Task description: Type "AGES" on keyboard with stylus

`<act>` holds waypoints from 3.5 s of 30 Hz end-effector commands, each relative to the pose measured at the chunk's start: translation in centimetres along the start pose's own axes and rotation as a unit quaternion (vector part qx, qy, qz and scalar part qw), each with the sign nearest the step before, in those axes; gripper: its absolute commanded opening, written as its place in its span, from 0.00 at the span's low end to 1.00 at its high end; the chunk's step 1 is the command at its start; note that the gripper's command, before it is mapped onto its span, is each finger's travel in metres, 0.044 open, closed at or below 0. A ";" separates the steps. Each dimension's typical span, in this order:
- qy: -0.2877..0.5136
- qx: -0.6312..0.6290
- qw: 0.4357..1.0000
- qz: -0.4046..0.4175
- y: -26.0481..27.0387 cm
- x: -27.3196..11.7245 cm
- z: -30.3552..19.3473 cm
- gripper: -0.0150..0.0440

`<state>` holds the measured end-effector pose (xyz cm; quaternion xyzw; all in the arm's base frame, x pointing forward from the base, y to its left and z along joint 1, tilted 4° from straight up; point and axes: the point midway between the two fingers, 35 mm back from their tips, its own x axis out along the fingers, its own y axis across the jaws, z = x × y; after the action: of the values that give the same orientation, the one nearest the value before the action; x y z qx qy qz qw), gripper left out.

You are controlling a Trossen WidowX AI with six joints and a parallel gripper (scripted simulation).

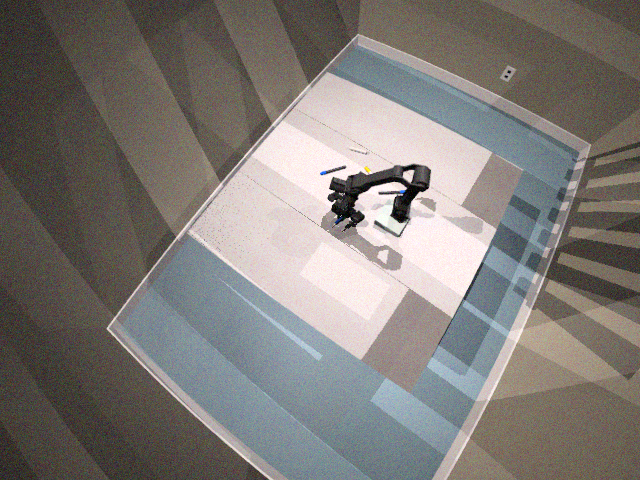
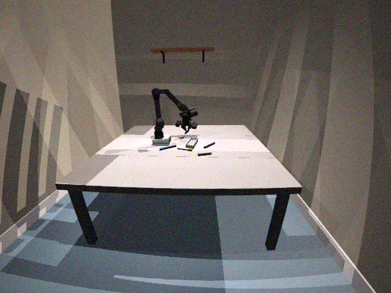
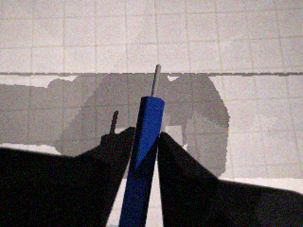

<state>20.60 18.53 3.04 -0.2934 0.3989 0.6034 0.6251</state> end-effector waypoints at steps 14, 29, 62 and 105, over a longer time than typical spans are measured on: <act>-0.014 0.435 0.899 0.050 -3.7 -3.0 -2.9 0.25; -0.029 0.754 0.648 0.106 -6.6 -6.5 -5.9 0.25; -0.017 0.967 0.041 0.251 -10.2 -13.2 -10.5 0.25; -0.016 0.967 0.041 0.251 -10.5 -9.1 -12.9 0.39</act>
<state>29.57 1.76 3.11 0.7010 0.6640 -0.1987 0.1679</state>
